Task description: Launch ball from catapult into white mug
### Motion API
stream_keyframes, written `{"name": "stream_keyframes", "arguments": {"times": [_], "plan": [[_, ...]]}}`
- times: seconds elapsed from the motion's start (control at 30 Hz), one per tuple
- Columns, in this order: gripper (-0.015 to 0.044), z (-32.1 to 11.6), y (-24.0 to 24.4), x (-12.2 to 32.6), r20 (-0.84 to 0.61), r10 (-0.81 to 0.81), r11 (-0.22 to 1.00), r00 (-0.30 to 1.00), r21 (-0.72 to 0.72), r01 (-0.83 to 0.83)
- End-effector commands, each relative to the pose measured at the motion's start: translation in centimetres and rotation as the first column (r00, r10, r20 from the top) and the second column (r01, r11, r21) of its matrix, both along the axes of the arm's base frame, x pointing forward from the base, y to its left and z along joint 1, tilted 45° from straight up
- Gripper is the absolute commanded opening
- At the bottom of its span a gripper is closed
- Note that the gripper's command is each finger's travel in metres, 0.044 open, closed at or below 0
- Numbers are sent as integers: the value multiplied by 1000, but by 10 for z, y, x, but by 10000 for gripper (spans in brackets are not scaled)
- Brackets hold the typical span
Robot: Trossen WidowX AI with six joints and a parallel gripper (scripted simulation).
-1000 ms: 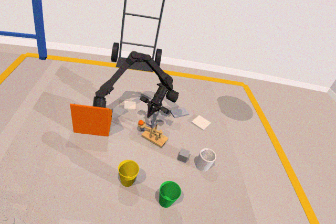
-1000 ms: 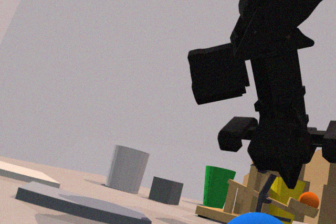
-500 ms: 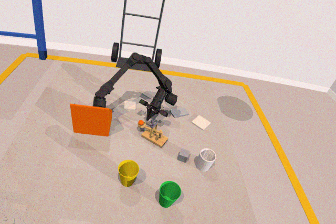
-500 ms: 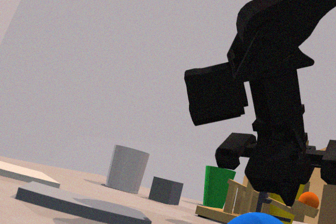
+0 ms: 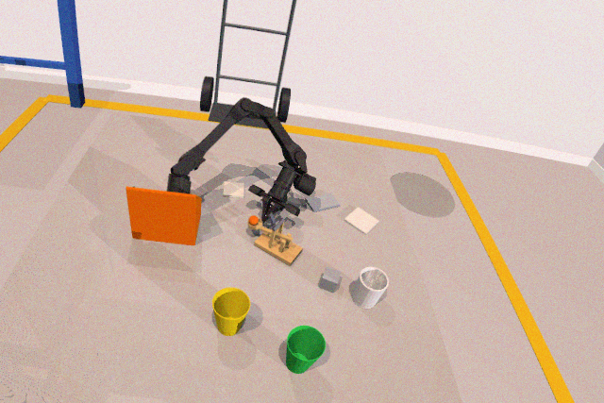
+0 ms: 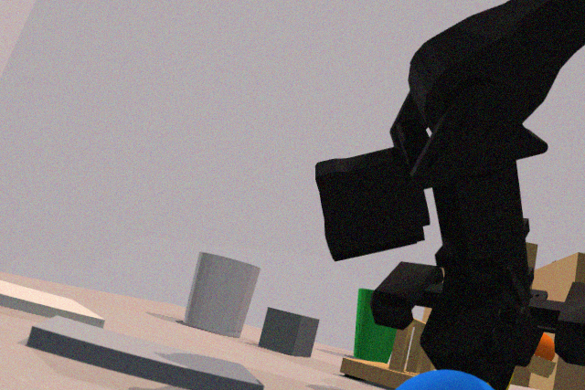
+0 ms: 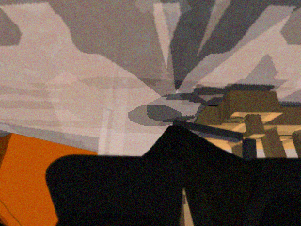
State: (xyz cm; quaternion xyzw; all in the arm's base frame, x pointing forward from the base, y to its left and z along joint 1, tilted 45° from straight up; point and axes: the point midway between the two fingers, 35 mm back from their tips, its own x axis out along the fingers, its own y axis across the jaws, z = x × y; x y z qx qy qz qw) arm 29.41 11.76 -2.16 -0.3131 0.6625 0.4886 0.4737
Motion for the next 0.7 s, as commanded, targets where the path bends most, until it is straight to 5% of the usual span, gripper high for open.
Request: {"name": "stream_keyframes", "arguments": {"times": [0.0,0.17,0.4,0.5,0.67], "plan": [[0,-11,10,-3,-8,5,1000,1000,5,-4],[0,-2,7,2,-6,5,1000,1000,5,-5],[0,104,-34,31,4,7,1000,1000,2,-7],[0,115,-39,31,5,8,1000,1000,2,-8],[131,97,-43,52,50,-125,992,991,26,124]]}}
